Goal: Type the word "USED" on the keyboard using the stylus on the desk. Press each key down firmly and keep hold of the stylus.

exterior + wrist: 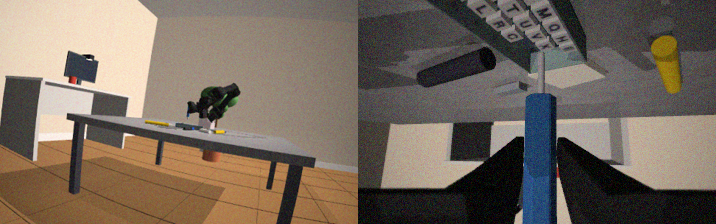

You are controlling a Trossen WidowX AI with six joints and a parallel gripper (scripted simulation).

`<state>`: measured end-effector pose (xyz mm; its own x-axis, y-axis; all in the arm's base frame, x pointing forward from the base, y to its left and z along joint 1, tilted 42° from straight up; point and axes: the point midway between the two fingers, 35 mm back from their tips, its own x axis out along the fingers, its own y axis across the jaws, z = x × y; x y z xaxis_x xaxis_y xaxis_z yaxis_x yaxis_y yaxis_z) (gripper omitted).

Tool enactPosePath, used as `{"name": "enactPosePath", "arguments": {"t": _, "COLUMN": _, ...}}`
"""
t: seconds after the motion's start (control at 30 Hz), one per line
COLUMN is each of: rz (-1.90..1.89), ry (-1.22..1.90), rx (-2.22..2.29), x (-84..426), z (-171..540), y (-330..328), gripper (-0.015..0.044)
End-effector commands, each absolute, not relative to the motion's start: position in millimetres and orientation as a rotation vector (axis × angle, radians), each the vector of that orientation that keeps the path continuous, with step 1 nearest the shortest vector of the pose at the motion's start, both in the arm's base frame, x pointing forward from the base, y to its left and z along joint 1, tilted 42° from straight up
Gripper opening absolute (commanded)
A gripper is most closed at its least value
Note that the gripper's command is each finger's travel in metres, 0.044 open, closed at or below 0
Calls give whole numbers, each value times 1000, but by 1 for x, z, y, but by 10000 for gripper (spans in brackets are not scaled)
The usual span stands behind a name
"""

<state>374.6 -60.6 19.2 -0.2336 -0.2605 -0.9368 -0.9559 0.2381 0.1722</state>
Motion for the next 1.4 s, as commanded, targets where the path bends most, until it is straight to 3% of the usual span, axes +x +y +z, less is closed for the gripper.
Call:
{"name": "enactPosePath", "arguments": {"t": 0.0, "rz": 1045, "ry": 1681, "rx": -1149, "x": 383, "z": -3, "y": -89, "gripper": 0}}
{"name": "enactPosePath", "arguments": {"t": 0.73, "rz": 1046, "ry": 1681, "rx": -1153, "x": 387, "z": -30, "y": -93, "gripper": 0}}
{"name": "enactPosePath", "arguments": {"t": 0.83, "rz": 1046, "ry": 1681, "rx": -1153, "x": 388, "z": -32, "y": -92, "gripper": 79}}
{"name": "enactPosePath", "arguments": {"t": 1.37, "rz": 1046, "ry": 1680, "rx": -1153, "x": 388, "z": -36, "y": -88, "gripper": 81}}
